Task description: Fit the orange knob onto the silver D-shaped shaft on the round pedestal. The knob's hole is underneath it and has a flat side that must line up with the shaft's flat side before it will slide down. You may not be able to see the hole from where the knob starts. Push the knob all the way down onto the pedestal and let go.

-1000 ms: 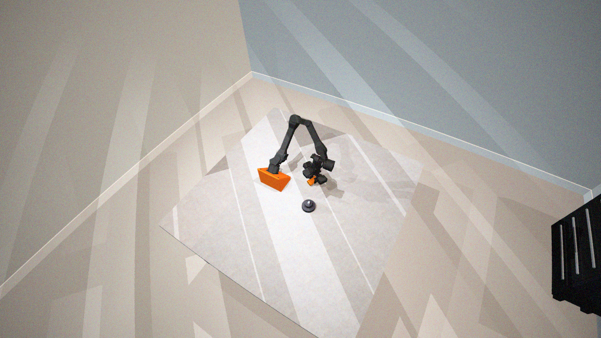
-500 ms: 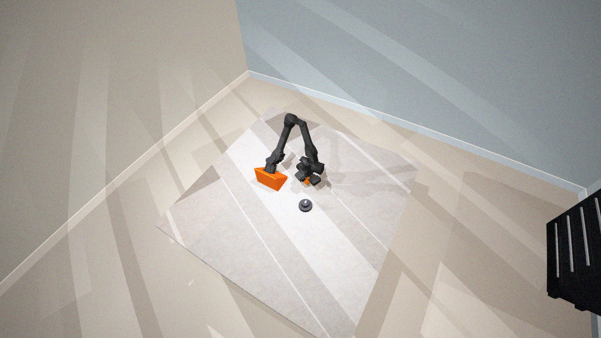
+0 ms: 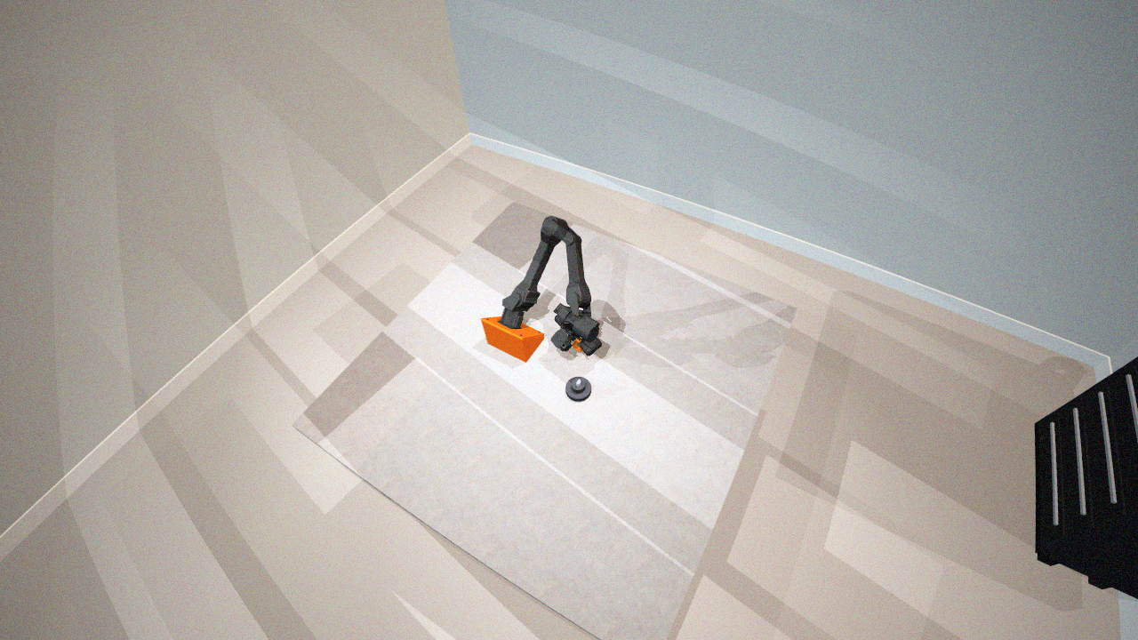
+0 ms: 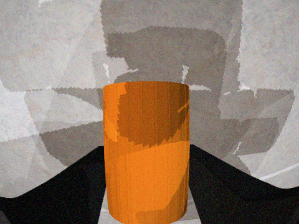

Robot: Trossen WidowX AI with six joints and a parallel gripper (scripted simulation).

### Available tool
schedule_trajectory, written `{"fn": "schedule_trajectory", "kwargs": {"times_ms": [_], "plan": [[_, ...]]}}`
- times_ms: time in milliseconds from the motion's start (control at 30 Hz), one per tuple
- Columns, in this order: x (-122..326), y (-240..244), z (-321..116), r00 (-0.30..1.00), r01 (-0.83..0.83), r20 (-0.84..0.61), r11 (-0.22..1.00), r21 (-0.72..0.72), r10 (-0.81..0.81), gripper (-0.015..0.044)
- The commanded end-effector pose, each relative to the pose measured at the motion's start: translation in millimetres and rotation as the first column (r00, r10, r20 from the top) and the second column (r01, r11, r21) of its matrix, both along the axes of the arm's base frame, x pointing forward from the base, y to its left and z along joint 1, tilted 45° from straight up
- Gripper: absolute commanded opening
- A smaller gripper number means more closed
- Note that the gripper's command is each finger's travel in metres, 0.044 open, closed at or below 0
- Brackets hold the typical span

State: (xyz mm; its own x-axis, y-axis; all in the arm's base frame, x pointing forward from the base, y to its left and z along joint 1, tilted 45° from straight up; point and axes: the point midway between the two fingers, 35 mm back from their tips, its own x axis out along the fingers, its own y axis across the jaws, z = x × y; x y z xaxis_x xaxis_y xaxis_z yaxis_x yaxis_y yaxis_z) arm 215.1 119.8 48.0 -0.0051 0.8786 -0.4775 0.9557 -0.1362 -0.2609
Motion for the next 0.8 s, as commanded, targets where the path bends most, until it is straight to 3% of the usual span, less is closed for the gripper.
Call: {"fn": "schedule_trajectory", "kwargs": {"times_ms": [0,767], "plan": [[-1.5,-3.9,-3.3,1.0,0.021,0.006,0.998,0.066,-0.022,0.0179],[-9.7,-17.9,-20.8,0.992,0.1,0.031,0.909,0.406,-0.123,0.0179]]}}
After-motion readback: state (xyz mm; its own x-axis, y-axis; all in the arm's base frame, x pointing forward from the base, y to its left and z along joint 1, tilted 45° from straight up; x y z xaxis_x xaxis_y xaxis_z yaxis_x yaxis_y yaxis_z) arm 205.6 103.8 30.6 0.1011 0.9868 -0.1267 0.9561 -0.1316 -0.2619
